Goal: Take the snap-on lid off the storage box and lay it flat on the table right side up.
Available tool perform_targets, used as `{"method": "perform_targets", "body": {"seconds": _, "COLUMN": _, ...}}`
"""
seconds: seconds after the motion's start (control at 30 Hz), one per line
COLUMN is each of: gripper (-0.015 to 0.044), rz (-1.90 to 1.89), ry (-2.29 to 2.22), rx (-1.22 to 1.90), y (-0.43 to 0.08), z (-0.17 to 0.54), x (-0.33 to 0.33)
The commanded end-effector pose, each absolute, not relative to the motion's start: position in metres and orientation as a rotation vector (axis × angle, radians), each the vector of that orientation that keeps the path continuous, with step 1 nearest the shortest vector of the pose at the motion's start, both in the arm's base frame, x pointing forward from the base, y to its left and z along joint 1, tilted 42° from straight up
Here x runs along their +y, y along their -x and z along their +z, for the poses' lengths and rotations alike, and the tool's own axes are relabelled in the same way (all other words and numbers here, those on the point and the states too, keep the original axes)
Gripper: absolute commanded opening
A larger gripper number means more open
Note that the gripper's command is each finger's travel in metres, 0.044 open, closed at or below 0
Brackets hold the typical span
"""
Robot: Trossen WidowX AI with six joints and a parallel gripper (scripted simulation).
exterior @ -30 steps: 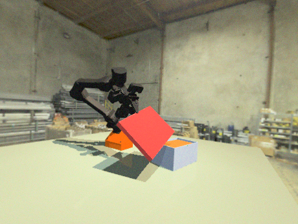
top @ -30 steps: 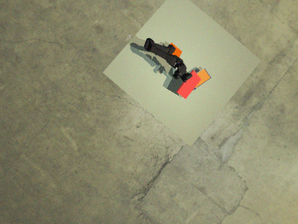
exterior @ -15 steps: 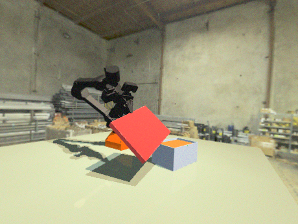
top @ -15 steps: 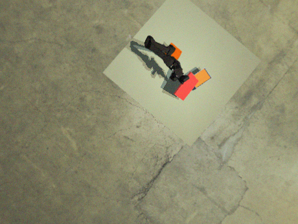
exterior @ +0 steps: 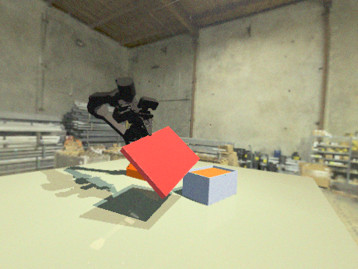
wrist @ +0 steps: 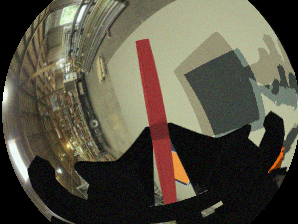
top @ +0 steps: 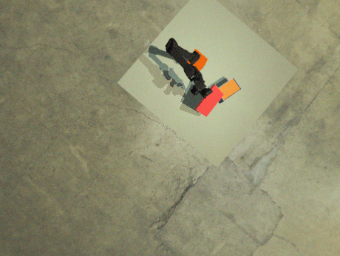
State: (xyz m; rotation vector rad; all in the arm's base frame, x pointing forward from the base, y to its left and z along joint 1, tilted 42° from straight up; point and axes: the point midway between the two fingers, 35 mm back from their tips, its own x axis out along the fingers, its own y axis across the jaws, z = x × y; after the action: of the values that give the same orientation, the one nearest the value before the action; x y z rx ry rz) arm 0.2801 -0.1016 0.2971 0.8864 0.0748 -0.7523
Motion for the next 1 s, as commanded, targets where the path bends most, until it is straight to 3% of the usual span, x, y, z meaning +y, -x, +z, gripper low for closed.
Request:
{"method": "perform_targets", "body": {"seconds": 0.0, "gripper": 0.0, "rz": -0.735, "ry": -0.891, "rx": 0.065, "y": -0.278, "z": 0.307, "x": -0.105}}
{"method": "perform_targets", "body": {"seconds": 0.97, "gripper": 0.0, "rz": -0.735, "ry": -0.889, "rx": 0.063, "y": -0.271, "z": 0.312, "x": -0.131}}
